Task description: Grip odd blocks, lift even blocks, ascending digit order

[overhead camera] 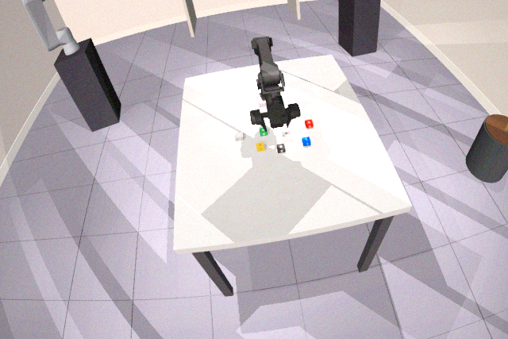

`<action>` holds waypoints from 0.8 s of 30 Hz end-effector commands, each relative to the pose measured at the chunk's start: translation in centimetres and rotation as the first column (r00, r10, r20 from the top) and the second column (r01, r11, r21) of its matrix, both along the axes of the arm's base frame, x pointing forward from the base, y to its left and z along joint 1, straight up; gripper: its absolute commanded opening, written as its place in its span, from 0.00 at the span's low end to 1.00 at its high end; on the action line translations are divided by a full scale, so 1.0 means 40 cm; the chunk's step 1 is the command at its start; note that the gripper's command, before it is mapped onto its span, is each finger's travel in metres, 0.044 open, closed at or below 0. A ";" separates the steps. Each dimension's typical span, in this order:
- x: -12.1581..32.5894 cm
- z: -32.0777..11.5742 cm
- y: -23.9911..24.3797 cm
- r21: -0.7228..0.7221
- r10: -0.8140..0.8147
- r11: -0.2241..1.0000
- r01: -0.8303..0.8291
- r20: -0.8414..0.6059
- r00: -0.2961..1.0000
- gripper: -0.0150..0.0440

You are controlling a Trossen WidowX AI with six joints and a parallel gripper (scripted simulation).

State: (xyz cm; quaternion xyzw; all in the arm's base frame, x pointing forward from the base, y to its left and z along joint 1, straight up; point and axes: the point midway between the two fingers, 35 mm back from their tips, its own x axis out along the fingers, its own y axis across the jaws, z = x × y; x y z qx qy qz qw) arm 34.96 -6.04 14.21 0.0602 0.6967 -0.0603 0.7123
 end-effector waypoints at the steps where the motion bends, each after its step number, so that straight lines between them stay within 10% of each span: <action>1: 0.000 0.007 -0.003 -0.002 0.006 1.000 -0.006 0.010 1.000 0.93; 24: -0.124 0.003 -0.174 -0.008 0.006 1.000 -0.006 0.006 1.000 0.93</action>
